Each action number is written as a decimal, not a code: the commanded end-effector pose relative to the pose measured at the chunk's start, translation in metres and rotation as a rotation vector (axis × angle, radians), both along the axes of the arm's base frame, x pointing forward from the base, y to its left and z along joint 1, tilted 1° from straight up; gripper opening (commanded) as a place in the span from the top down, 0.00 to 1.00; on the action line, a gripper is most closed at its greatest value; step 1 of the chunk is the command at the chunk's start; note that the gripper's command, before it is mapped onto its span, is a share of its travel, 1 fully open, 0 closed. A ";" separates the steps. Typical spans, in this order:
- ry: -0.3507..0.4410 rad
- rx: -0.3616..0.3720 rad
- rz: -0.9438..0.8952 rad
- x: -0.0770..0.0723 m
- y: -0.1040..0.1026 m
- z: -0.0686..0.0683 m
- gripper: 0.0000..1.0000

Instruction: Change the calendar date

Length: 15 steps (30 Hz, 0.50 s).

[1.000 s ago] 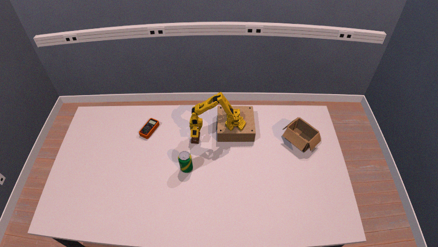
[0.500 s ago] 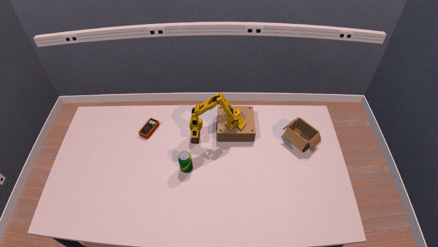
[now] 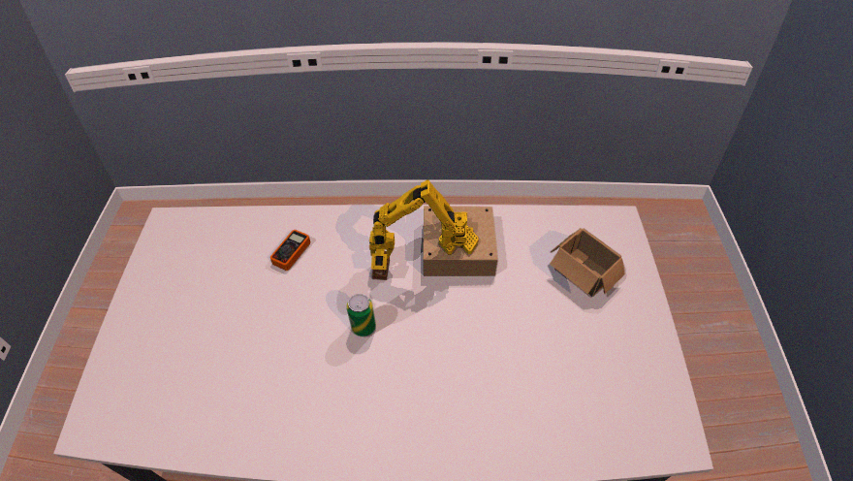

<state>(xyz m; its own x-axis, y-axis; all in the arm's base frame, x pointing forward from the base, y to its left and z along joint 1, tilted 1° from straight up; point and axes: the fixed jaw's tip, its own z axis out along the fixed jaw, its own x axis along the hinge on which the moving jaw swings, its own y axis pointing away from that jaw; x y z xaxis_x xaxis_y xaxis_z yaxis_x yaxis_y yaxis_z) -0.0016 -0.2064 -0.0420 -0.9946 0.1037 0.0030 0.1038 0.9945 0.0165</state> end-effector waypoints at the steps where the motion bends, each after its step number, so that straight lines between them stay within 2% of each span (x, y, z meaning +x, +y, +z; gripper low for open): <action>1: -0.002 0.015 0.002 -0.001 0.004 -0.004 1.00; 15: -0.002 0.015 0.002 -0.001 0.004 -0.009 1.00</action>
<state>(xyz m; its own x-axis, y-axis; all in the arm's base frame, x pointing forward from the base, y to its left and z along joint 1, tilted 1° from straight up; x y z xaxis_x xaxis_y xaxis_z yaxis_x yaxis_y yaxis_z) -0.0016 -0.2062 -0.0477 -0.9946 0.1037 0.0031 0.1038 0.9944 0.0174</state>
